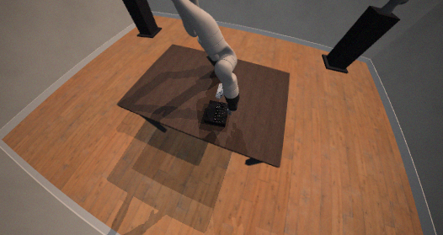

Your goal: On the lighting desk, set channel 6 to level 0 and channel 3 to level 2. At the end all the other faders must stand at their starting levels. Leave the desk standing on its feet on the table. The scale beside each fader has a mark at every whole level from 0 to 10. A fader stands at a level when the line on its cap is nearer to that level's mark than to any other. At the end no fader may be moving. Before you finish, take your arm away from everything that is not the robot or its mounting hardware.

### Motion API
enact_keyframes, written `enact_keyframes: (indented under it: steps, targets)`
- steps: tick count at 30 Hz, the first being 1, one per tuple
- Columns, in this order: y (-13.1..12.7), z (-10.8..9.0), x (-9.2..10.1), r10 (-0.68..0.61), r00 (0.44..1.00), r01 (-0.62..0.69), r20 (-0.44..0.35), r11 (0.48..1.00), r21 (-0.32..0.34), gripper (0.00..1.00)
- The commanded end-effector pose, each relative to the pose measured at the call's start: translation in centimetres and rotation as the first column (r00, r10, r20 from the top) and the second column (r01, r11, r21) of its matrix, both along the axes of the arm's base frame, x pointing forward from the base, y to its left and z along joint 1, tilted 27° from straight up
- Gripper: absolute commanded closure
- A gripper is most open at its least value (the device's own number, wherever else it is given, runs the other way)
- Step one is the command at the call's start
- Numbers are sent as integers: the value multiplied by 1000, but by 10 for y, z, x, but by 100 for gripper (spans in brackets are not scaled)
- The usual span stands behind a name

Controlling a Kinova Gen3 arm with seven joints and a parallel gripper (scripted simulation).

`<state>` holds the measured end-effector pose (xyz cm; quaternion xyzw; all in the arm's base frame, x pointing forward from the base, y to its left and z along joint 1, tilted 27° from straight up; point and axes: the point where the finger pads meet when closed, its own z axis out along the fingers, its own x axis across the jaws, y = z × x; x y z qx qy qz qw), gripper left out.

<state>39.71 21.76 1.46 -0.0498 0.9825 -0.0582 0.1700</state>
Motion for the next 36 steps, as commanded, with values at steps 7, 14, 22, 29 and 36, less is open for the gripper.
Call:
enact_keyframes:
  steps: [7,14,22,29,36]
  targets:
    - [1,1,0,1,1000,-1,1,1000,1,0]
    - [1,1,0,1,1000,-1,1,1000,1,0]
    - [1,1,0,1,1000,-1,1,1000,1,0]
    - [0,1,0,0,1000,0,1,1000,0,0]
    - [-22,34,-4,-60,998,62,25,996,-62,0]
